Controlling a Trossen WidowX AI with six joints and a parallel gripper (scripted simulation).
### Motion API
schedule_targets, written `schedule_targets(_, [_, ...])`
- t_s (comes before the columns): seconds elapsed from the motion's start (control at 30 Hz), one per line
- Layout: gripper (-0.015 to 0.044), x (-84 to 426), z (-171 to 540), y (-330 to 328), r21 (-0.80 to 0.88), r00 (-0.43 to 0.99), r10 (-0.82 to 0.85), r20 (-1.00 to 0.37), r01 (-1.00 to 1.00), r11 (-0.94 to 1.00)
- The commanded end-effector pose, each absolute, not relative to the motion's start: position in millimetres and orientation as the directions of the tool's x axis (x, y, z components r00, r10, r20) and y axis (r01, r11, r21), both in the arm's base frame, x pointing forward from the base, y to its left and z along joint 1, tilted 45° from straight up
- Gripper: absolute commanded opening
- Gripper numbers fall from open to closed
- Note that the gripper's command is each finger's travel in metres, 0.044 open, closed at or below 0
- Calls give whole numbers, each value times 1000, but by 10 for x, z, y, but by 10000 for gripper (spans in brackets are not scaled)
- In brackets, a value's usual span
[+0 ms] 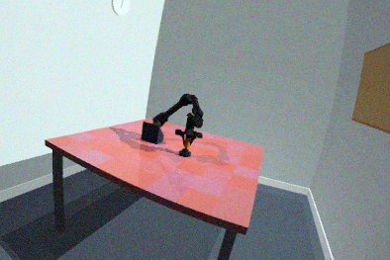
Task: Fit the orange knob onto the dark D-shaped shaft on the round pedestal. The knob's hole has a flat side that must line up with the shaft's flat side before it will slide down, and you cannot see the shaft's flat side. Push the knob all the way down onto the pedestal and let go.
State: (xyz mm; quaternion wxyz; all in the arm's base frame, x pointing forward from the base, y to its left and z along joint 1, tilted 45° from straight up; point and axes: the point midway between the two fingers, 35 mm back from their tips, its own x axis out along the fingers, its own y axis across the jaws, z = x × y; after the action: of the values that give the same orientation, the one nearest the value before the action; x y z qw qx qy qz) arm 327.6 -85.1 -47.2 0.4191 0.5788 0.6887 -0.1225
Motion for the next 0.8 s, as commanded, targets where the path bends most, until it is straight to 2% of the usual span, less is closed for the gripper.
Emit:
schedule_targets(0.0, [0, 3253, -464, -888, 274, 28, 694, -720, 929, 247])
schedule_targets(0.77, [0, 3237, -492, -907, 274, 28, 693, -720, 929, 247])
